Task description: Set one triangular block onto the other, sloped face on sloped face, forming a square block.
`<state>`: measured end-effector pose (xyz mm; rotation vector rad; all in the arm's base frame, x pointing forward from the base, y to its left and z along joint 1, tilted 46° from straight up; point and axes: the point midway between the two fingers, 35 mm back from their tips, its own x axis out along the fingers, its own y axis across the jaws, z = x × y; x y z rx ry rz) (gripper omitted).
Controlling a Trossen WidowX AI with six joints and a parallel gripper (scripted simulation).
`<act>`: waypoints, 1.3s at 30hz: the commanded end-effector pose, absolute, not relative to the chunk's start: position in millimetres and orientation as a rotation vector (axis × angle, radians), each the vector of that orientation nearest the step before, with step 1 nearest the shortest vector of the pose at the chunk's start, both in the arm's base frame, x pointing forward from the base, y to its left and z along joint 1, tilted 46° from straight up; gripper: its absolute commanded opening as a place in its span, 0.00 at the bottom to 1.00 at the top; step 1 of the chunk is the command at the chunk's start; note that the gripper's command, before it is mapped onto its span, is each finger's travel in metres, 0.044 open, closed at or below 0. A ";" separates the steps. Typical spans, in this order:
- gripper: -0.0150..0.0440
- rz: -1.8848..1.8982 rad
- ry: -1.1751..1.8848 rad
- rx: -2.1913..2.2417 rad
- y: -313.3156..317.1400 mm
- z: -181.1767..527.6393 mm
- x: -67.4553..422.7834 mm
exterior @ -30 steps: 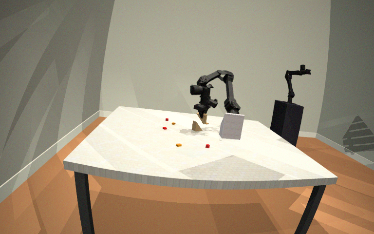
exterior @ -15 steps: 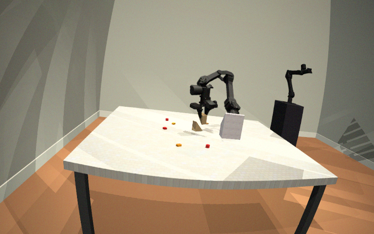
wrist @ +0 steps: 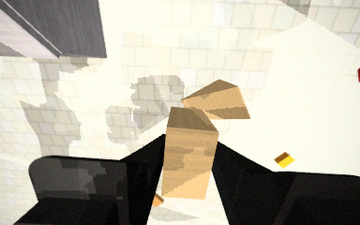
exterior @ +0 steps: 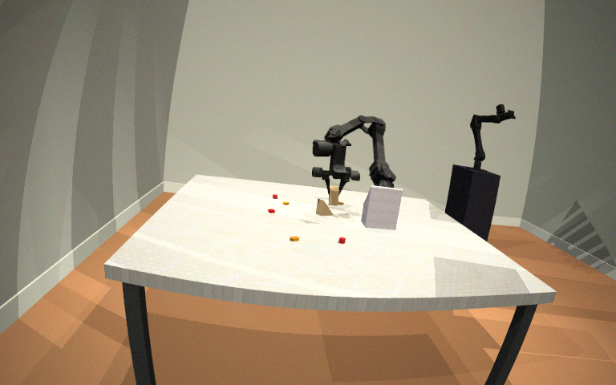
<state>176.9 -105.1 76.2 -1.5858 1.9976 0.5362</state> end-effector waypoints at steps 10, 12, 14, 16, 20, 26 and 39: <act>0.25 0.069 1.933 -1.286 -106.2 73.9 177.4; 0.25 0.004 1.918 -1.239 -106.4 73.7 177.5; 0.25 -0.061 1.901 -1.192 -106.6 73.4 177.6; 0.25 -0.125 1.883 -1.144 -106.8 73.2 177.7; 0.25 -0.249 1.842 -1.047 -107.2 72.7 177.9; 0.25 -0.427 1.771 -0.899 -107.8 72.0 178.1; 0.25 -0.780 1.581 -0.569 -109.2 70.4 178.7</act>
